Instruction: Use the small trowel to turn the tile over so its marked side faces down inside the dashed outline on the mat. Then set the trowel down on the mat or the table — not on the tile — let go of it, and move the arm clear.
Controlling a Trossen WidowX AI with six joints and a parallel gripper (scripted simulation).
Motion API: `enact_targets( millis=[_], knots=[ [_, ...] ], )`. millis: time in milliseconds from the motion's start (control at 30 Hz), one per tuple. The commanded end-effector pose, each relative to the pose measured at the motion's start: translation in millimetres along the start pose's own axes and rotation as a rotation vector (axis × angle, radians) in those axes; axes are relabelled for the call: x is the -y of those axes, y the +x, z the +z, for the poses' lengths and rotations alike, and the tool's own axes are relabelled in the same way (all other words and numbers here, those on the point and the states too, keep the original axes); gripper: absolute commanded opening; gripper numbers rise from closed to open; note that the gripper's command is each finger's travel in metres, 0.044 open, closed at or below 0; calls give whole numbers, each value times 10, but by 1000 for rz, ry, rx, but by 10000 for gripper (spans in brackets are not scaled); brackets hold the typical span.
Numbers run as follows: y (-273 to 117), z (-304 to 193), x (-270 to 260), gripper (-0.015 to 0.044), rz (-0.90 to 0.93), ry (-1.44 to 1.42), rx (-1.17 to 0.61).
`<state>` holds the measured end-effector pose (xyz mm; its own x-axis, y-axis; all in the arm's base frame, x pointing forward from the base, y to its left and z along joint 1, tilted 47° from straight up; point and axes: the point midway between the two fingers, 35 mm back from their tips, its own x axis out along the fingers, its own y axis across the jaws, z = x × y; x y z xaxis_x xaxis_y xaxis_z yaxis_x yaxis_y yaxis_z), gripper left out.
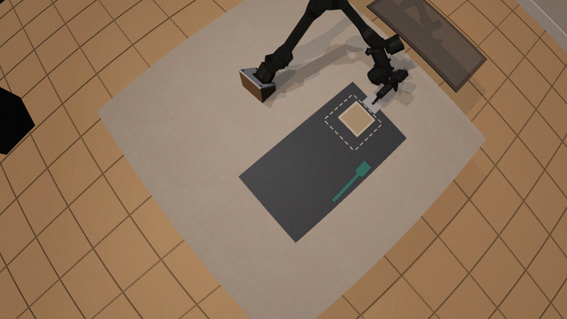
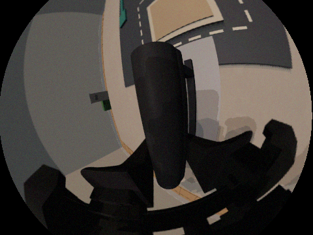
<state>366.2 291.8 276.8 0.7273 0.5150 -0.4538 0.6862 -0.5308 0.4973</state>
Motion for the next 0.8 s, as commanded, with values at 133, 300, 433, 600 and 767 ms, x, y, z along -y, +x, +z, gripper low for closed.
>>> enact_targets(
  millis=[133, 300, 433, 600, 767],
  knots=[
    [13, 104, -16, 0, 10, 6, 2],
    [13, 185, -13, 0, 10, 6, 3],
    [13, 225, -12, 0, 10, 6, 3],
    [-60, 110, -113, 0, 10, 6, 2],
    [-183, -47, -254, 0, 10, 6, 2]
  ],
)
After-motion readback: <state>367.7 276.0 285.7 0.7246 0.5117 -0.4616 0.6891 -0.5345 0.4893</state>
